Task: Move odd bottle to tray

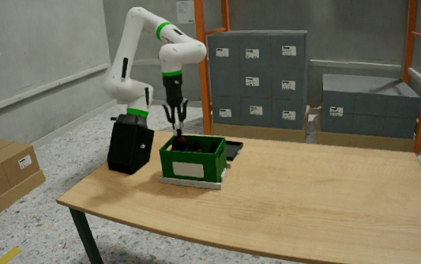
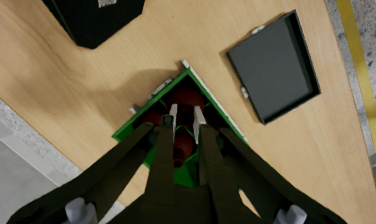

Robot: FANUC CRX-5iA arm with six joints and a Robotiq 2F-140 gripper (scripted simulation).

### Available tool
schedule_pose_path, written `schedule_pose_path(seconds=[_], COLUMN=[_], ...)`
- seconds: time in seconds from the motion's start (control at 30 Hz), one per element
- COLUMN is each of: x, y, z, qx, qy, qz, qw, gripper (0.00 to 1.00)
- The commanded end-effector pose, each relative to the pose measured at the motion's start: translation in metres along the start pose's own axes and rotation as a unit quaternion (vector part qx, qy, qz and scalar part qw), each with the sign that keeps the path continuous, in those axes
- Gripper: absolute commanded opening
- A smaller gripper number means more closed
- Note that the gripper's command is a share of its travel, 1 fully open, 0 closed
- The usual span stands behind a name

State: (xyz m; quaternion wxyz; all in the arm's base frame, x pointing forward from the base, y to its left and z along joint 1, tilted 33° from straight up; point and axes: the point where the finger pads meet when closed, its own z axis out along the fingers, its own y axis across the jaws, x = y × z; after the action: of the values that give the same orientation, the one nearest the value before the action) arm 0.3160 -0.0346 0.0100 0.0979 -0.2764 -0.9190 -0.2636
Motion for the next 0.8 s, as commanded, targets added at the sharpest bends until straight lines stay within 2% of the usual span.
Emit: schedule_pose_path(seconds=[0.0,0.77], x=[0.0,0.0], y=[0.0,0.0], z=[-0.002,-0.021], qx=[0.0,0.0], qy=[-0.001,-0.001], qz=[0.0,0.0], qw=[1.0,1.0], gripper=[0.1,0.1])
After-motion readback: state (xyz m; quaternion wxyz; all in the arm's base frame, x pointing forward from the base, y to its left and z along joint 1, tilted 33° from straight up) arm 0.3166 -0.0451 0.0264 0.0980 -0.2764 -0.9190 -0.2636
